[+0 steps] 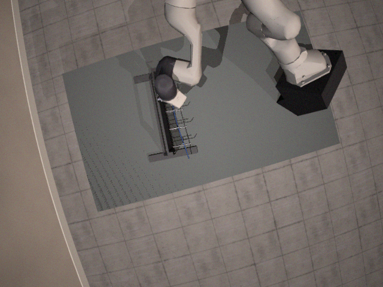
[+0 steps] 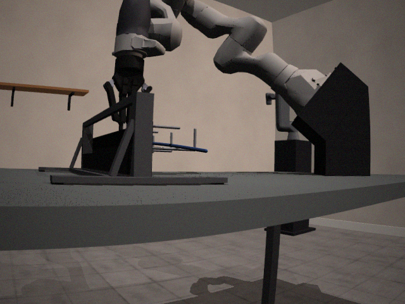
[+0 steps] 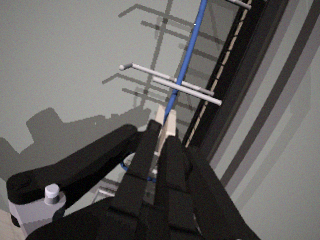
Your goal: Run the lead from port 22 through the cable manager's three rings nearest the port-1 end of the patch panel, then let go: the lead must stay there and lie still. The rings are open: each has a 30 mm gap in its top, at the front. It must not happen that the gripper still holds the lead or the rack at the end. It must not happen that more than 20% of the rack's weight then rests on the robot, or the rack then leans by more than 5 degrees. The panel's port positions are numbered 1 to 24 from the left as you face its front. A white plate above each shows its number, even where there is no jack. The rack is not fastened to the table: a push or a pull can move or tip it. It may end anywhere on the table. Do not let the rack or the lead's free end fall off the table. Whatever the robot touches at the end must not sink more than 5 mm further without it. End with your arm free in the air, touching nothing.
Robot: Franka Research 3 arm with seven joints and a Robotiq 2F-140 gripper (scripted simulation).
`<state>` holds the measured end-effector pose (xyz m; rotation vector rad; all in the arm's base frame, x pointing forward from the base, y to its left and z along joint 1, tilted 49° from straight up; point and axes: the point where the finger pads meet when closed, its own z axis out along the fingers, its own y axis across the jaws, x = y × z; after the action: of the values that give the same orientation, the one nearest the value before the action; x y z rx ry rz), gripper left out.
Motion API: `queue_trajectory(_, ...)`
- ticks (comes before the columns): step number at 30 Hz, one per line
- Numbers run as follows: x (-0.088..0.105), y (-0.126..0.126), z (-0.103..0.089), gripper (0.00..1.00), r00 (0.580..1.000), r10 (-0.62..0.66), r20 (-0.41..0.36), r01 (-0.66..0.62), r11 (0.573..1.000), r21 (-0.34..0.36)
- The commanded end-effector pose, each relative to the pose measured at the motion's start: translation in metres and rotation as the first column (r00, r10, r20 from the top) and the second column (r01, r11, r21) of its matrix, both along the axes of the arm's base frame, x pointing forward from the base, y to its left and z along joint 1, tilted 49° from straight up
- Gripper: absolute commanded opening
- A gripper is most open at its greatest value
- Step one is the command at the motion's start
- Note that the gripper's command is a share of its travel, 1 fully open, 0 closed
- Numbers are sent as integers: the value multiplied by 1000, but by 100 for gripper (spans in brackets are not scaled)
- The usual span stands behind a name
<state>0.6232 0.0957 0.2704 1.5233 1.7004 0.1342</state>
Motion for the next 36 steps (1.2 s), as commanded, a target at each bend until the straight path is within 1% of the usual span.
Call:
queue_trajectory(1,1,-3,1,0,1000,-2,-2,2,1000,-4)
queue_trajectory(3,1,-3,1,0,1000,-2,-2,2,1000,-4)
queue_trajectory(4,1,-3,1,20,1000,-2,-2,2,1000,-4)
queue_trajectory(36,1,-3,1,20,1000,-2,-2,2,1000,-4)
